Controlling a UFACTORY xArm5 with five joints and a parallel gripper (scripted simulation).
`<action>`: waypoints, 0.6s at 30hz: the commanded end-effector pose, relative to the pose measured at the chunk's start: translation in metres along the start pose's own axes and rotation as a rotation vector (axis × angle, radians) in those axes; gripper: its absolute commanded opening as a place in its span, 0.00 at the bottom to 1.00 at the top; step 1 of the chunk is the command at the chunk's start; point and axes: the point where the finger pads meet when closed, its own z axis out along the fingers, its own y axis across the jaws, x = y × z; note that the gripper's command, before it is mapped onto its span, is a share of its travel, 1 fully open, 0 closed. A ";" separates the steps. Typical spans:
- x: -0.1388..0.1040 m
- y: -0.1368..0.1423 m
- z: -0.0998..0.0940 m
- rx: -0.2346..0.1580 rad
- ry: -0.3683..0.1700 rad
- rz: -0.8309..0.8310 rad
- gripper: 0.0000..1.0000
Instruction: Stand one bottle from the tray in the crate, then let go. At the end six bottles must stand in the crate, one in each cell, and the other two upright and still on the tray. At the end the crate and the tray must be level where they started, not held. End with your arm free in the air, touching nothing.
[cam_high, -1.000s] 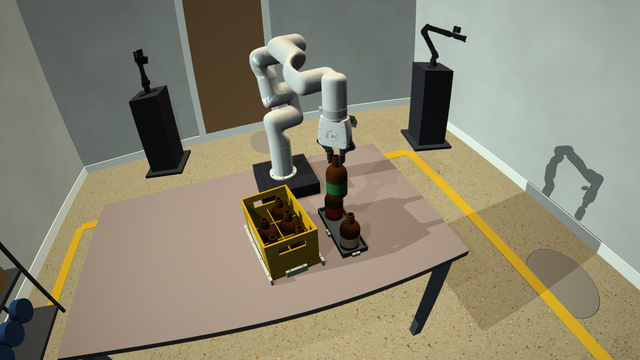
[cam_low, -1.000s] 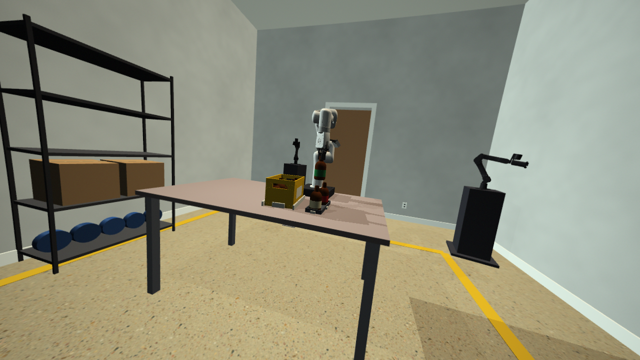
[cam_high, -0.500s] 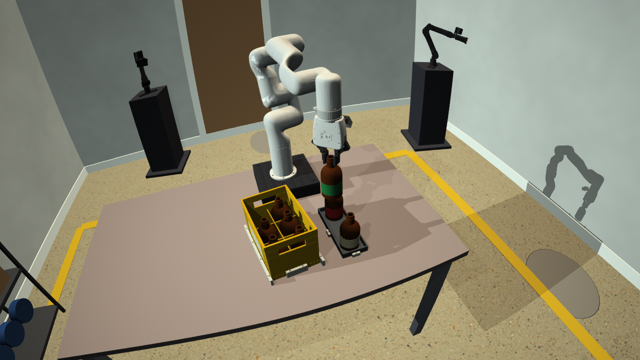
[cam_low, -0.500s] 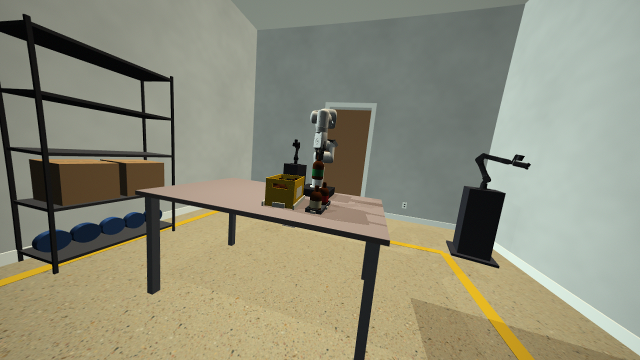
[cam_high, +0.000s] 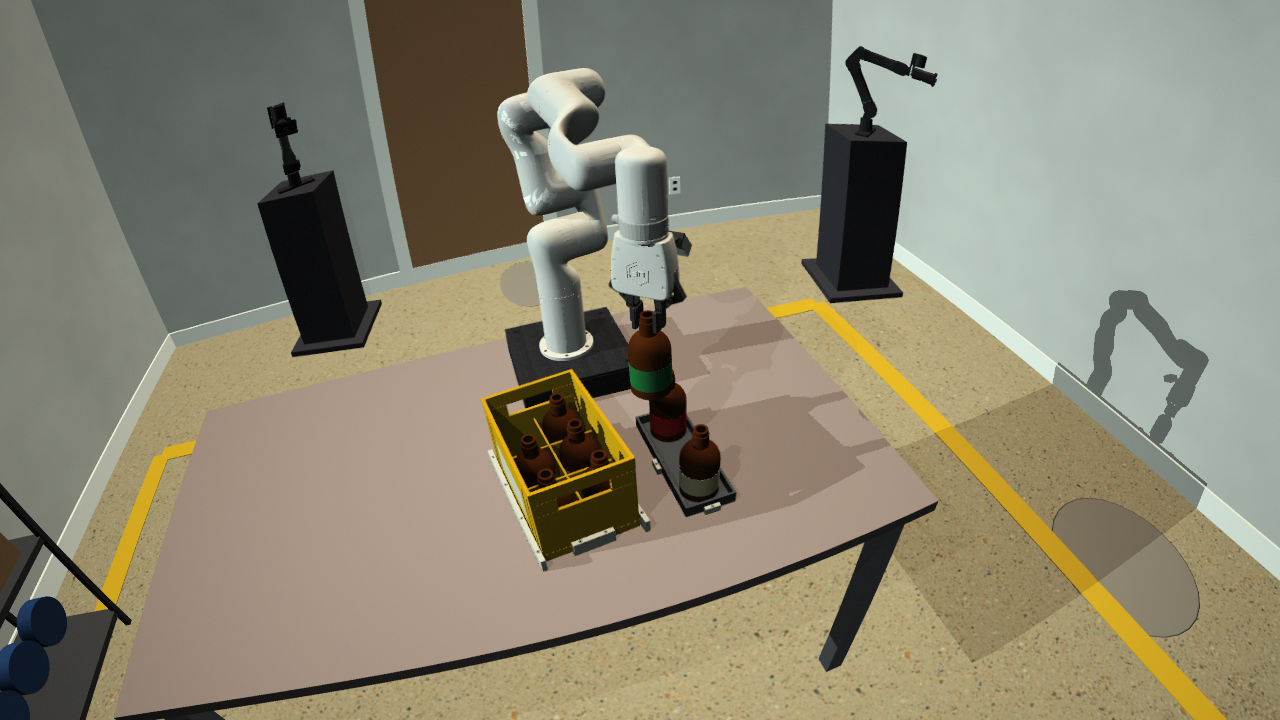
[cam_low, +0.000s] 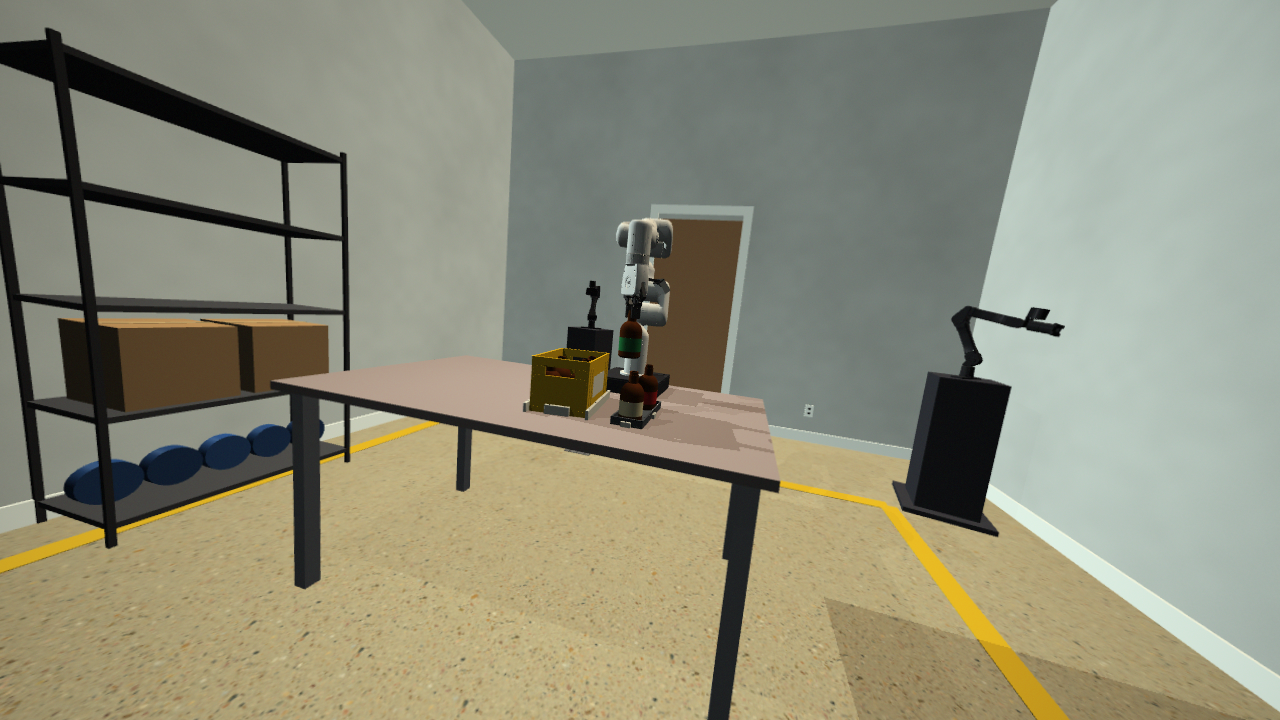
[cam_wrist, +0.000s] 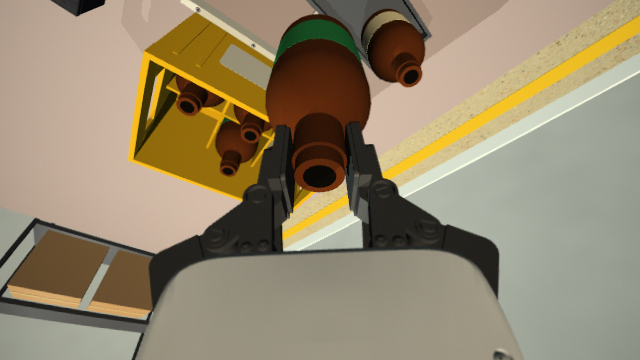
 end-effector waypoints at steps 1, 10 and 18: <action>-0.004 -0.006 -0.002 -0.004 -0.002 0.000 0.00; -0.014 -0.022 -0.002 -0.003 -0.003 0.000 0.00; -0.020 -0.034 -0.002 -0.003 -0.003 0.000 0.00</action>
